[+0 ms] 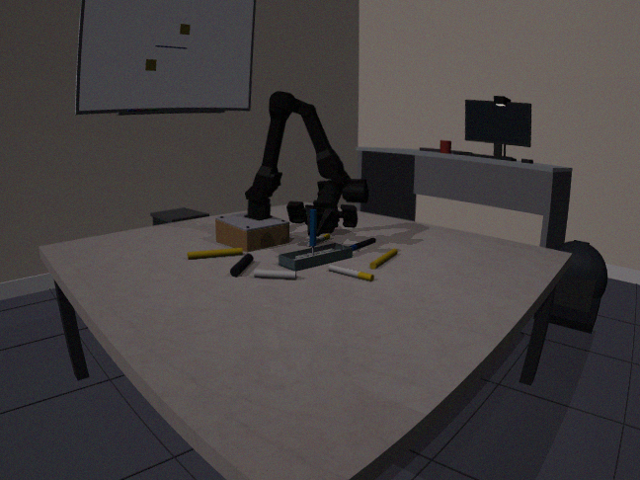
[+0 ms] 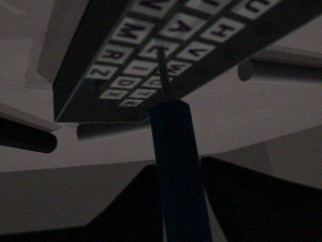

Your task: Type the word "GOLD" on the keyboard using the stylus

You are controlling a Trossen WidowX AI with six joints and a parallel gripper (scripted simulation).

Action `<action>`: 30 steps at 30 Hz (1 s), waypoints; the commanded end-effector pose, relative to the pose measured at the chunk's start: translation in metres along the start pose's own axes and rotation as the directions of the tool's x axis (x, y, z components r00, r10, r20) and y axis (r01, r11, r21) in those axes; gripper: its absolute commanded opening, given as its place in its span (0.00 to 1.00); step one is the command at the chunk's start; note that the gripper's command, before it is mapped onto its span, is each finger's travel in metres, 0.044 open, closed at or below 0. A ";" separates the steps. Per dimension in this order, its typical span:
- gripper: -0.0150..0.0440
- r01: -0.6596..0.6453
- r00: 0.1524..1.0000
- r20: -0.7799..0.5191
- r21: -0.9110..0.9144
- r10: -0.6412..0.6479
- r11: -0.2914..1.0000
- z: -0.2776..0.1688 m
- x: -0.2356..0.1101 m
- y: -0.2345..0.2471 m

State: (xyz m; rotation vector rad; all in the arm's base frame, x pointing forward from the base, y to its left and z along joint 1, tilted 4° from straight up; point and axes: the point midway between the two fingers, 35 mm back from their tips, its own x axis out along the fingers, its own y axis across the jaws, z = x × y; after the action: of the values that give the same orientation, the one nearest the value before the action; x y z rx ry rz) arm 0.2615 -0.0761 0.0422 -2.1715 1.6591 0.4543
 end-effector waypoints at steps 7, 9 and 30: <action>0.39 -0.002 1.000 0.000 -0.007 0.002 1.000 0.004 0.003 0.001; 0.39 -0.002 1.000 0.000 -0.007 0.002 1.000 0.003 0.002 0.001; 0.39 -0.002 1.000 0.000 -0.007 0.002 1.000 -0.029 -0.017 0.000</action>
State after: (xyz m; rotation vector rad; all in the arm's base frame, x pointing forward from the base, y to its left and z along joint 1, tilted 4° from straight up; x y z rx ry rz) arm 0.2591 -0.0759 0.0716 -2.1754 1.6597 0.4597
